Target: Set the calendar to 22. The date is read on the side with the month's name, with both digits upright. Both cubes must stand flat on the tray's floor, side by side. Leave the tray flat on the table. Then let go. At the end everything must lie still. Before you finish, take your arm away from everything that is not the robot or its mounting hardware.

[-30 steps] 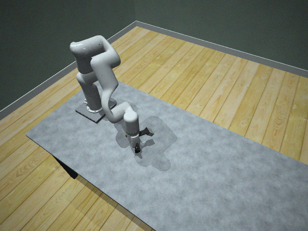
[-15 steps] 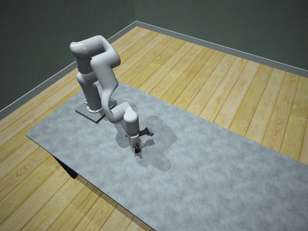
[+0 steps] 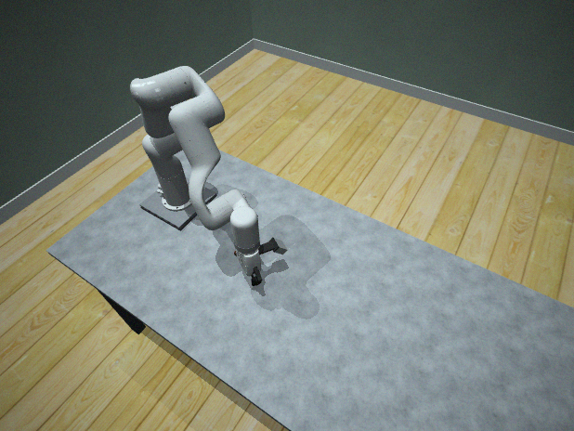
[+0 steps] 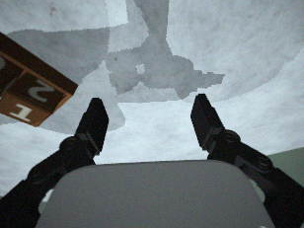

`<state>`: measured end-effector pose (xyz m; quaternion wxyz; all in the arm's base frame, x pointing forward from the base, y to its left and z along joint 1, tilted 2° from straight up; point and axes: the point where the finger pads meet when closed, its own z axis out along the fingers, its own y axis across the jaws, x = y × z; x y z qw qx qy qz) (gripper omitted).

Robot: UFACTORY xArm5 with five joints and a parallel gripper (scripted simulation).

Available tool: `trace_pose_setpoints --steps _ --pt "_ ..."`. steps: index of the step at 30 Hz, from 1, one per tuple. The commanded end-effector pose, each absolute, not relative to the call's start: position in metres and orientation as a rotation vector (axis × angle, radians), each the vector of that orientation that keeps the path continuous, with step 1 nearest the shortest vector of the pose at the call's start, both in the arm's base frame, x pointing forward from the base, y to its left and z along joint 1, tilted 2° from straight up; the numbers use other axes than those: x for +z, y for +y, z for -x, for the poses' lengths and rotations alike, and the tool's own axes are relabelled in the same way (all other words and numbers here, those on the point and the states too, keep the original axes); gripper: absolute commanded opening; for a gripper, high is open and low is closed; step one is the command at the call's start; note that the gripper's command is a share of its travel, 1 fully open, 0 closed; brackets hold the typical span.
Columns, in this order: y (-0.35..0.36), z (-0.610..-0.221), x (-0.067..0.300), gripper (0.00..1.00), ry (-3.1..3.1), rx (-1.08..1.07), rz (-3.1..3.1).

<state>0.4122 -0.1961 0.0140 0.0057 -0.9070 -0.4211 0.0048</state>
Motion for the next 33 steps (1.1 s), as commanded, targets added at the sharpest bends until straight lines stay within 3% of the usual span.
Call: trace_pose_setpoints --steps 1,17,33 --pt "-0.197 -0.413 0.015 1.0 -1.319 0.011 2.842" --pt "-0.197 -0.413 0.016 1.0 -1.319 0.011 2.842" --pt "-0.198 -0.413 0.043 1.0 -1.318 0.011 2.843"
